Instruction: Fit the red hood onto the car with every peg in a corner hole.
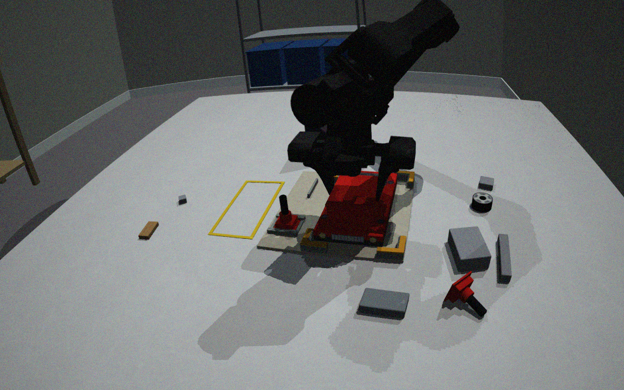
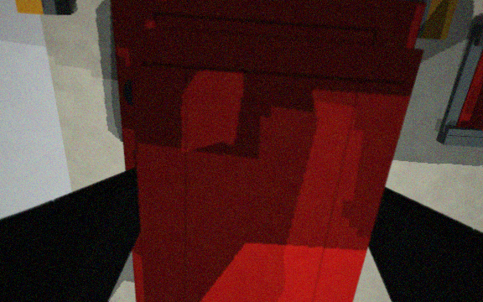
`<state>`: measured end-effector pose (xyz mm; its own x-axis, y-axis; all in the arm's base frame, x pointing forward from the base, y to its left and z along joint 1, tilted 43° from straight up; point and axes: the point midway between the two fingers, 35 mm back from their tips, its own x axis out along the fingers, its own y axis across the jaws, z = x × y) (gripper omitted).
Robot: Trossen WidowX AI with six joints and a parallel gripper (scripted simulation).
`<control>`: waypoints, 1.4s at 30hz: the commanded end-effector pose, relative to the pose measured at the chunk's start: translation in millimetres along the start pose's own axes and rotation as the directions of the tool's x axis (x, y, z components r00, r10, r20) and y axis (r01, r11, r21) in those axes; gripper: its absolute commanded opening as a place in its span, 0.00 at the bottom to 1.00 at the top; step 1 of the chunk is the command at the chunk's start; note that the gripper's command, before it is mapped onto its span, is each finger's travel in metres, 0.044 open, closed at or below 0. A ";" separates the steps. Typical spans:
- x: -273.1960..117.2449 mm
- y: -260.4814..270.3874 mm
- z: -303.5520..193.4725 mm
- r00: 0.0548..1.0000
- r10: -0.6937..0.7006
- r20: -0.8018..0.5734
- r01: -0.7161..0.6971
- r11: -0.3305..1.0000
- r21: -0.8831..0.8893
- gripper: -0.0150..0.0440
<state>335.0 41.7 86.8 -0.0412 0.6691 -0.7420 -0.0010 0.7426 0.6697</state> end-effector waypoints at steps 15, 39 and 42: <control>2.3 0.2 1.2 1.000 -0.003 0.003 0.003 1.000 -0.008 0.25; 10.8 0.2 1.5 1.000 -0.002 0.003 0.002 1.000 -0.010 0.25; 12.1 0.2 1.7 1.000 -0.001 0.003 0.002 1.000 -0.011 0.25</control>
<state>337.4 48.6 79.9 -0.0359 0.6644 -0.7465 -0.0205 0.7463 0.6653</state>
